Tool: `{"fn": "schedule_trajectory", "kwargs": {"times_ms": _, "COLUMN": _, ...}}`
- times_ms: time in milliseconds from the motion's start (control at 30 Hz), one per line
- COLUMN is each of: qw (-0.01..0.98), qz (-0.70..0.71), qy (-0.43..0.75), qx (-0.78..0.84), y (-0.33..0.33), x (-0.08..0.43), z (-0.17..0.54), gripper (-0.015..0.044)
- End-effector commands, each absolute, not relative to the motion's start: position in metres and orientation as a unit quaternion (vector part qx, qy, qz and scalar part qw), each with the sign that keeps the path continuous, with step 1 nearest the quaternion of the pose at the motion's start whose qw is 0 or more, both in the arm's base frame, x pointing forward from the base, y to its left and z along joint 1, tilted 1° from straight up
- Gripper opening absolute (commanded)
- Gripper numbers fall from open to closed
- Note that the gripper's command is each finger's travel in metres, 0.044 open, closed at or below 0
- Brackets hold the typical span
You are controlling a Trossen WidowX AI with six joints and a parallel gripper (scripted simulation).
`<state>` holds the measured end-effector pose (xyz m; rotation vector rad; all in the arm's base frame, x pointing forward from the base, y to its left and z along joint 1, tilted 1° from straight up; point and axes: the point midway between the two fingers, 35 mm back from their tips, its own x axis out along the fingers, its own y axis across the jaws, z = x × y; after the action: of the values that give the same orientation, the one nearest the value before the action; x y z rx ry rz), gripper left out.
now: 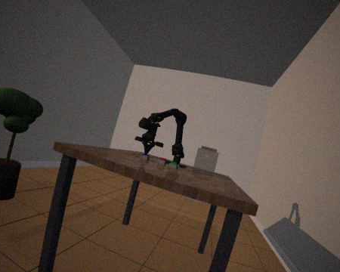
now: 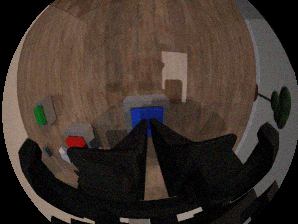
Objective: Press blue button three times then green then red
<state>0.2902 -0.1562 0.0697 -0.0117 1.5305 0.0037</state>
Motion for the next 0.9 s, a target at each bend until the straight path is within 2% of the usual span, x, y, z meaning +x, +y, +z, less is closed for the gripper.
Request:
{"fn": "schedule_trajectory", "kwargs": {"times_ms": 0, "qw": 0.718, "qz": 0.003, "qy": 0.696, "qx": -0.006, "y": -0.156, "x": 0.288, "z": 0.068, "gripper": 0.002}}
{"fn": "schedule_trajectory", "kwargs": {"times_ms": 167, "qw": 0.718, "qz": 0.003, "qy": 0.696, "qx": -0.006, "y": -0.156, "x": 0.287, "z": 0.102, "gripper": 0.002}}
{"fn": "schedule_trajectory", "kwargs": {"times_ms": 867, "qw": 0.718, "qz": 0.003, "qy": 0.696, "qx": -0.006, "y": -0.156, "x": 0.289, "z": 0.078, "gripper": 0.002}}
